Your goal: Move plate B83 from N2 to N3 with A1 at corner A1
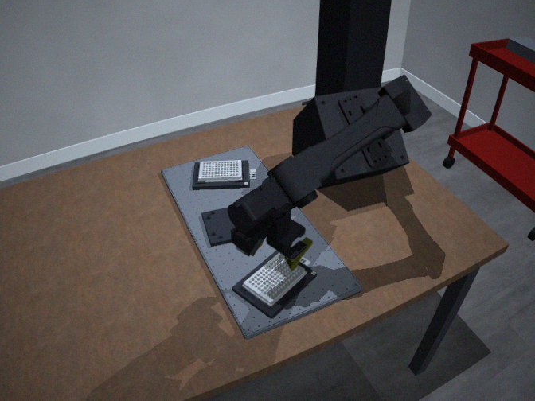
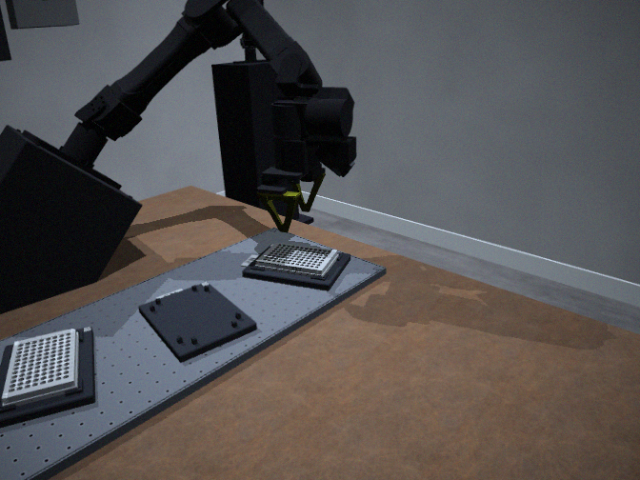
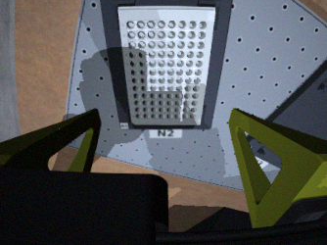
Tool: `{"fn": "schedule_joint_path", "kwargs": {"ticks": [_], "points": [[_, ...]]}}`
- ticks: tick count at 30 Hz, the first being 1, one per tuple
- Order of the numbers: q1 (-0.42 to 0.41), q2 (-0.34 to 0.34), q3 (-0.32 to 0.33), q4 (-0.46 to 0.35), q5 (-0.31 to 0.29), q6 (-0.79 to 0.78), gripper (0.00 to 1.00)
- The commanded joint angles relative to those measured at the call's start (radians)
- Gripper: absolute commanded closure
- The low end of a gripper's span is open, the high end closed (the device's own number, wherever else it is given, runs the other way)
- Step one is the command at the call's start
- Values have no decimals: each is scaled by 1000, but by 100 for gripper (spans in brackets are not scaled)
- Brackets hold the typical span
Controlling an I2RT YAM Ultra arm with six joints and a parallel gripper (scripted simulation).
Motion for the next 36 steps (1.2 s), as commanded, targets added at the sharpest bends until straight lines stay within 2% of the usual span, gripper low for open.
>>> {"fn": "schedule_joint_path", "kwargs": {"ticks": [1, 32, 36], "points": [[-10, -8, 2, 2, -1, 1, 0], [-10, -8, 2, 2, -1, 1, 0], [1, 0, -8, 29, 3, 15, 0]]}}
